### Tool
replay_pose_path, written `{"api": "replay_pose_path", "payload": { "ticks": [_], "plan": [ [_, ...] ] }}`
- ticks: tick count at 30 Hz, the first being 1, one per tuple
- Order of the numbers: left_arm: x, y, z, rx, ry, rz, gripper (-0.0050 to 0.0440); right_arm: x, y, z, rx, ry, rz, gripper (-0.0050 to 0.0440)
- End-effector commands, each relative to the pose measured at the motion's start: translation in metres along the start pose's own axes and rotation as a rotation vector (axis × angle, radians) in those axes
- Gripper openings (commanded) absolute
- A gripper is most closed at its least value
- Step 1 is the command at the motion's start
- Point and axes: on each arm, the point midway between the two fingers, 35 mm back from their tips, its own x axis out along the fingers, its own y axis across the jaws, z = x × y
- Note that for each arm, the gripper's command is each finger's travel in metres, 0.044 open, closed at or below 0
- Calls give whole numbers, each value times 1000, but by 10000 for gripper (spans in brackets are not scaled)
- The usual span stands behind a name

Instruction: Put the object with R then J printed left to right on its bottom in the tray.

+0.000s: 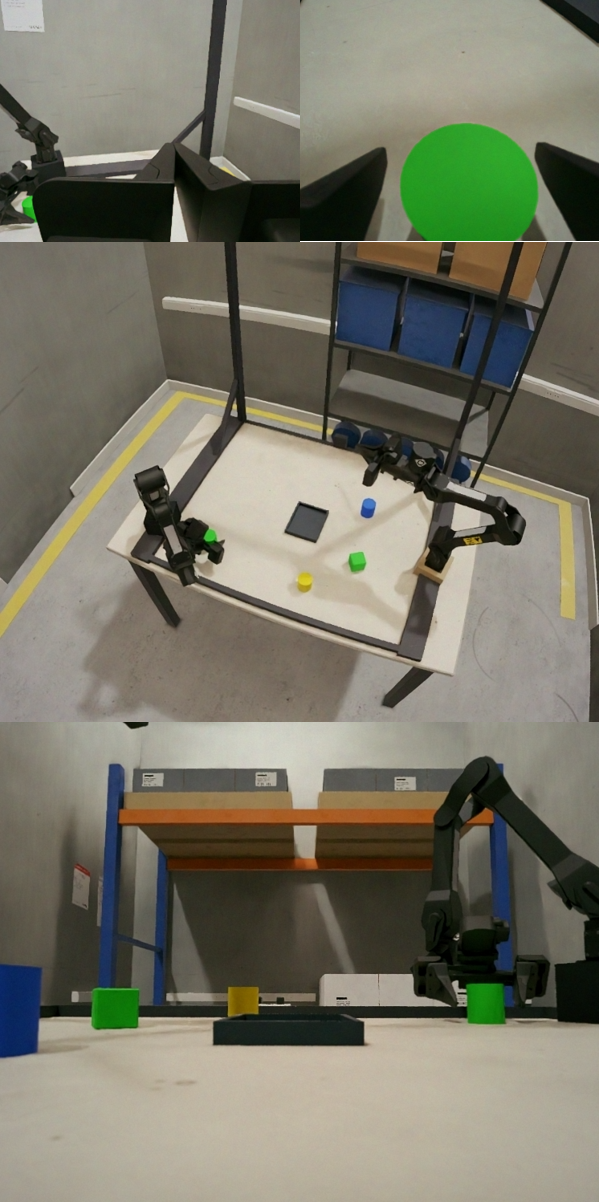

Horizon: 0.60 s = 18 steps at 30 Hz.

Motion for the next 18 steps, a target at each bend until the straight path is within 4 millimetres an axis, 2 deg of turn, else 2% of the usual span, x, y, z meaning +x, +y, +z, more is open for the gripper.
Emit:
{"api": "replay_pose_path", "payload": {
  "ticks": [1,6,11,18],
  "plan": [
    [-1,0,6,-2,-15,0,-50,5,1,1,5,-3,-1,400],
    [-1,0,6,-2,-15,0,-50,3,-2,1,-8,5,-7,280],
    [-1,0,6,-2,-15,0,-50,3,-2,1,-8,5,-7,273],
    [-1,0,6,-2,-15,0,-50,3,-2,1,-8,5,-7,227]
  ]
}}
